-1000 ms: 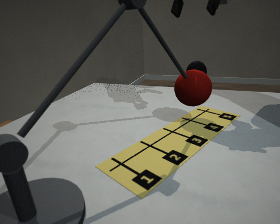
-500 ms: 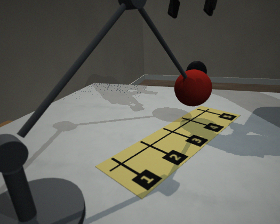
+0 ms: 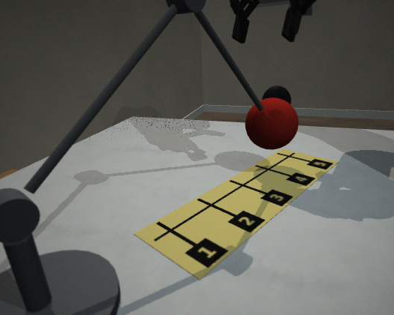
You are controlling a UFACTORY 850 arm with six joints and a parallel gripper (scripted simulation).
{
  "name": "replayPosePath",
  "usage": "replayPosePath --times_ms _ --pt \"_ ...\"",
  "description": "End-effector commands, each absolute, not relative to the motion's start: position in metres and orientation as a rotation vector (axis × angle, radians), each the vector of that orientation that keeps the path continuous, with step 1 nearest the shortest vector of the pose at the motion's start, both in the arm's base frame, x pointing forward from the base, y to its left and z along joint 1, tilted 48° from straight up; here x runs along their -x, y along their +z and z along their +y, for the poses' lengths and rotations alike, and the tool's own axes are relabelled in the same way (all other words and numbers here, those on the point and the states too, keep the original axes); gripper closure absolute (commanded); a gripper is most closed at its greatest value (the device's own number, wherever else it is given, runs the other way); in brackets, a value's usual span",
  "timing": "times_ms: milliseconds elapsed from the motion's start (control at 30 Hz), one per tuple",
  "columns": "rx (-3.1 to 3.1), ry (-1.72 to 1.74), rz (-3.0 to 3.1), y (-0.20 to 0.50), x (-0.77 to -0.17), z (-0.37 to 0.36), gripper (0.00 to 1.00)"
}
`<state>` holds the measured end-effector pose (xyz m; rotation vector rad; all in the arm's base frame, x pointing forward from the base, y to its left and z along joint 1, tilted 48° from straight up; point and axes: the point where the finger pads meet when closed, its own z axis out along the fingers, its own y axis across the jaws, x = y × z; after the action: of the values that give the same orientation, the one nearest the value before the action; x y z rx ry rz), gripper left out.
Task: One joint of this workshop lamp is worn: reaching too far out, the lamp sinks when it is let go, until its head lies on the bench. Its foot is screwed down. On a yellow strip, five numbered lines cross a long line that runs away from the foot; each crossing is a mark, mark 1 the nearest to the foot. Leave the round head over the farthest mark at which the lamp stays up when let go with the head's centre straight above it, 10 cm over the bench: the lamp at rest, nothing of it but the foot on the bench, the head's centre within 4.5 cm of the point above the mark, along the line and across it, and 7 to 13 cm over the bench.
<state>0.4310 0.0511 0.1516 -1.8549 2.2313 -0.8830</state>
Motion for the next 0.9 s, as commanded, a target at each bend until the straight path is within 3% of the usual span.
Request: replayPosePath --times_ms 0,867 --pt "1.851 -0.881 2.223 0.144 -0.436 0.048 0.00" --pt "1.856 -0.893 2.239 0.099 -0.459 0.028 0.00"
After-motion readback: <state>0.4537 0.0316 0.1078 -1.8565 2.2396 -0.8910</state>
